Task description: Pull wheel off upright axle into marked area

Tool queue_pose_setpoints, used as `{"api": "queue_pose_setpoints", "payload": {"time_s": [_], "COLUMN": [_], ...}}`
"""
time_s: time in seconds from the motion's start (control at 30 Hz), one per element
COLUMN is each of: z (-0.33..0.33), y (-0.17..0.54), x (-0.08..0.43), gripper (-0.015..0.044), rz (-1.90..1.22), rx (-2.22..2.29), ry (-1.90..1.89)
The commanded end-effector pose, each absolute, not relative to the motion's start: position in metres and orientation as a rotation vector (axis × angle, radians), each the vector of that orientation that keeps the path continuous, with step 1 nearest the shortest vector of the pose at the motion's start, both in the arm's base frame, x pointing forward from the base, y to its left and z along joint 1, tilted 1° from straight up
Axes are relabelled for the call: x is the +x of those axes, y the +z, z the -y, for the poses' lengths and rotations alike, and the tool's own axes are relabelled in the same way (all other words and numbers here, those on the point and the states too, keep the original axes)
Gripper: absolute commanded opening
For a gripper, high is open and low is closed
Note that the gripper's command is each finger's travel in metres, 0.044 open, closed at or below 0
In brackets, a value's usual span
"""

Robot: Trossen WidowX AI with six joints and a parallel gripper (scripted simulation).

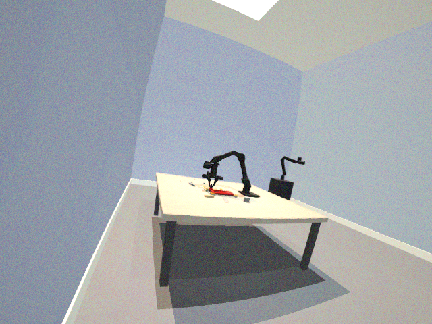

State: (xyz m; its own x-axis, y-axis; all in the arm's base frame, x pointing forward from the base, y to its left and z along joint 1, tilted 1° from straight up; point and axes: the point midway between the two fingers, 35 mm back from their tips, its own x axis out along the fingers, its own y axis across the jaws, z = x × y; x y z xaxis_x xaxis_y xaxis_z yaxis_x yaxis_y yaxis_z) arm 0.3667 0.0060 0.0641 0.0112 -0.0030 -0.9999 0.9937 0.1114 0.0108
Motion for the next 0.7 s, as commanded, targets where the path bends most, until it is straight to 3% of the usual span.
{"api": "queue_pose_setpoints", "payload": {"time_s": [0.0,0.67], "z": [-0.0060,-0.0061], "y": [0.0672,0.0738], "x": [0.3670,0.3672], "gripper": [0.0000,0.0000], "rz": [-1.245,-1.243], "rx": [1.131,1.132], "ry": [-1.118,-1.118]}}
